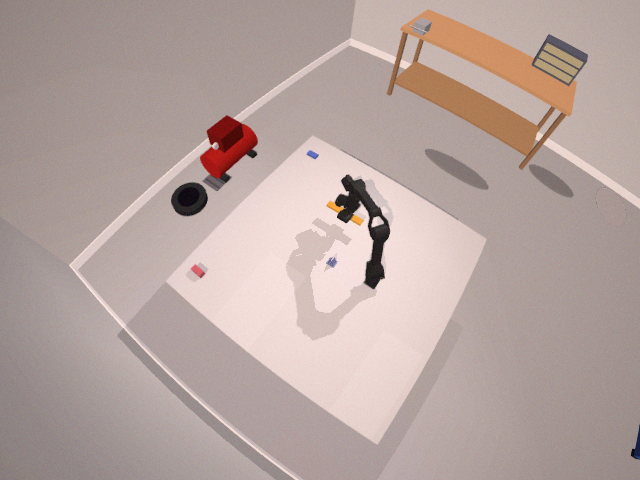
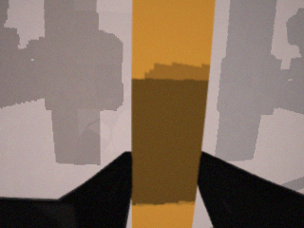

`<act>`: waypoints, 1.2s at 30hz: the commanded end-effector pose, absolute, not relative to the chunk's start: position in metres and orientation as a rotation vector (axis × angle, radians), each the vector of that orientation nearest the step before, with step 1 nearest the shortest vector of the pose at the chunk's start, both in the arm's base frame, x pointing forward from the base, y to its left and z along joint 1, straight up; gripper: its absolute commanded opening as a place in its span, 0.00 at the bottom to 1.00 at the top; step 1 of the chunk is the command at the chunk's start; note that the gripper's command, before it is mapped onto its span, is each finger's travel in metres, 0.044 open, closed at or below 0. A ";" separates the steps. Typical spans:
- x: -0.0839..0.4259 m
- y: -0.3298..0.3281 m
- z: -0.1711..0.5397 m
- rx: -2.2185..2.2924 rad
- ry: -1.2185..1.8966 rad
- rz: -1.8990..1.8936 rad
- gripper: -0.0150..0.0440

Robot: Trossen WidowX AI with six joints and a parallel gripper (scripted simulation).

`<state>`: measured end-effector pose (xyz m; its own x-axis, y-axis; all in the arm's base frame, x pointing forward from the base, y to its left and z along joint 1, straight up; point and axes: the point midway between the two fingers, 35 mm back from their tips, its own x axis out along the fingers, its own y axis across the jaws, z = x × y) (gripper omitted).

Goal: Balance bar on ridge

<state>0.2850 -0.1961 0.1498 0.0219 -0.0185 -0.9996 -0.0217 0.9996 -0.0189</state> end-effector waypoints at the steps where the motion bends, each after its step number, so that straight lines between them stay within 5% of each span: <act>1: 0.286 -0.187 0.157 -0.034 1.540 0.002 0.25; 36: 0.264 -0.051 0.163 -0.023 1.541 0.014 0.25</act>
<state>0.2702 -0.0625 0.1618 0.0269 -0.0079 -0.9996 -0.0273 0.9996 -0.0087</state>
